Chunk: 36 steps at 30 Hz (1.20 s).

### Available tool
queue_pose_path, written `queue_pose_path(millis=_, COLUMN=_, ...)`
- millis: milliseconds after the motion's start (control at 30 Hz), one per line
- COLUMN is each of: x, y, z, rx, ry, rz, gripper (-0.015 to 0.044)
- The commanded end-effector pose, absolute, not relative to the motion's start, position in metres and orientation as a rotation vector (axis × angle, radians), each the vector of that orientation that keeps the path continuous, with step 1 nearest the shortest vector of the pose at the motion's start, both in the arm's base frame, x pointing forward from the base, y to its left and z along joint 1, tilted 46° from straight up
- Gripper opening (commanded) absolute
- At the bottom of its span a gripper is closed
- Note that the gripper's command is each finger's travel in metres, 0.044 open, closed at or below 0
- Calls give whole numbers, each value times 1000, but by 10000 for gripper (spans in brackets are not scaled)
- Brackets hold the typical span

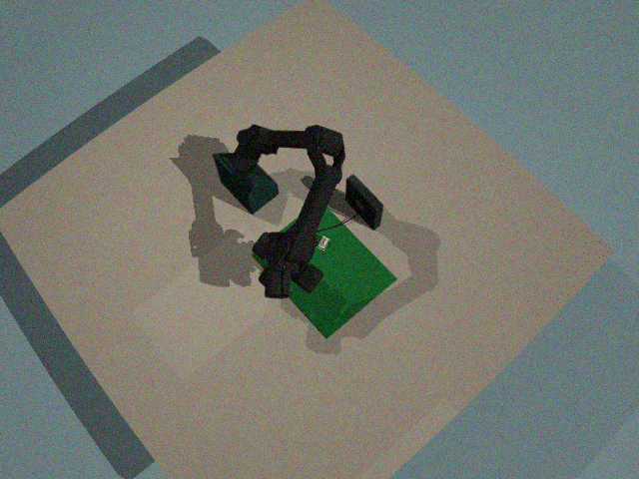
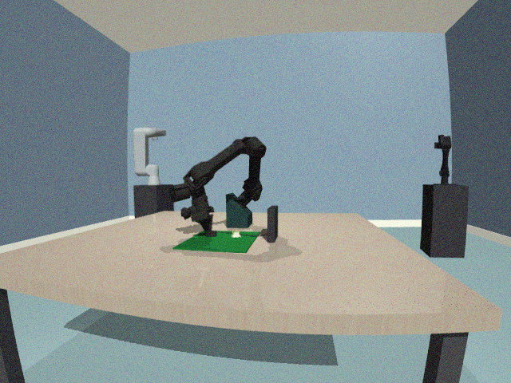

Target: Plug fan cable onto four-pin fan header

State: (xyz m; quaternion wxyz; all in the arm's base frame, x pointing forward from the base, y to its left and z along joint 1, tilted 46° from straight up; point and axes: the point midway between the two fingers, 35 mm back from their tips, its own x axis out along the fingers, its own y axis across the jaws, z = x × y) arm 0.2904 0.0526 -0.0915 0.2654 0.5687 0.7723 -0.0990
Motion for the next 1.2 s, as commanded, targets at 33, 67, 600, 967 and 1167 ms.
queue_pose_path(millis=33, x=291, y=53, z=-91, rx=1535, ry=2085, rz=-267, gripper=104)
queue_pose_path(millis=67, x=291, y=53, z=-91, rx=1535, ry=2085, rz=-267, gripper=97)
queue_pose_path(millis=600, x=297, y=20, z=-60, rx=1539, ry=2086, rz=-273, gripper=0)
queue_pose_path(millis=967, x=298, y=4, z=-41, rx=1542, ry=2089, rz=-272, gripper=0)
queue_pose_path(millis=1167, x=313, y=7, z=-39, rx=1523, ry=2077, rz=-296, gripper=0)
